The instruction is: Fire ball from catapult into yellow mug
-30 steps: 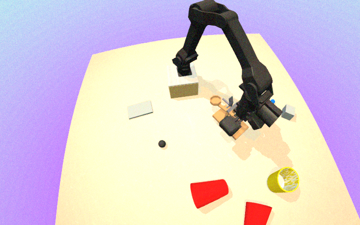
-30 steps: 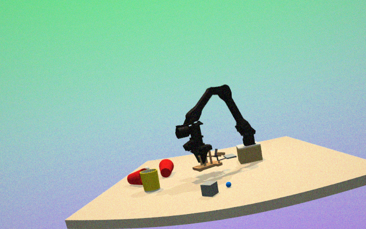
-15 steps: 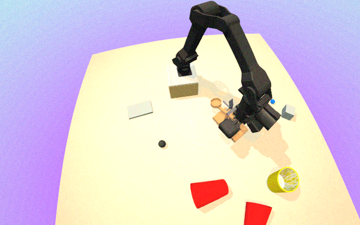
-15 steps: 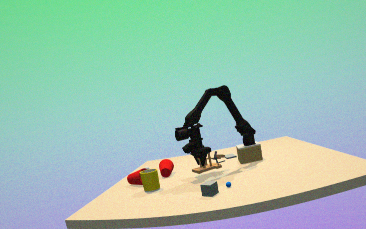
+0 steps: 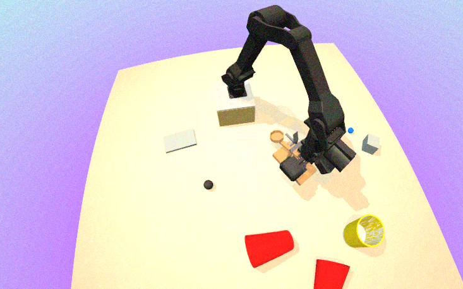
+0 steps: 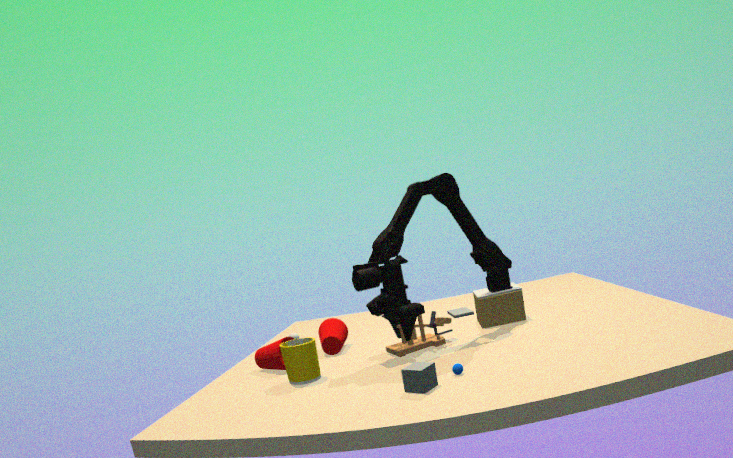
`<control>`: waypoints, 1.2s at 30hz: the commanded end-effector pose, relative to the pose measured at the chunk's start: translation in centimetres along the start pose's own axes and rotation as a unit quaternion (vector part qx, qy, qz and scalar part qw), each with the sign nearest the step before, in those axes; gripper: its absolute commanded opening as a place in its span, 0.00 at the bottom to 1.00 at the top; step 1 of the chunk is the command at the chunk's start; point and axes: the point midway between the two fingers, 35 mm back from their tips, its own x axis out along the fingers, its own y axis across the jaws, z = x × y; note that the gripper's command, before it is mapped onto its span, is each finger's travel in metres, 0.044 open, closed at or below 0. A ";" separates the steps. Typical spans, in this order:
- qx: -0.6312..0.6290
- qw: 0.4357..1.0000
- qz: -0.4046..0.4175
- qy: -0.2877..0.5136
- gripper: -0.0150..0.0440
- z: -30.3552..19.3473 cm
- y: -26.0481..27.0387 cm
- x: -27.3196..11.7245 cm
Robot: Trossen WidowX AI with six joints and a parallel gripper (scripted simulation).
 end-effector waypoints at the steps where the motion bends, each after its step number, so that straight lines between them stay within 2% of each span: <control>1: 0.001 1.000 -0.001 -0.004 0.25 0.1 -0.1 0.3; 8: 0.000 1.000 0.000 0.000 0.25 0.0 0.0 0.3; 21: 0.000 1.000 0.000 0.000 0.83 0.0 0.0 0.3; 23: 0.000 1.000 0.000 0.000 0.92 0.1 0.0 -0.7; 25: 0.000 1.000 0.000 0.000 1.00 0.4 0.0 -3.7; 29: 0.000 1.000 0.000 0.000 1.00 0.0 0.0 -9.4; 36: -0.001 1.000 0.000 -0.002 1.00 0.2 0.0 -8.1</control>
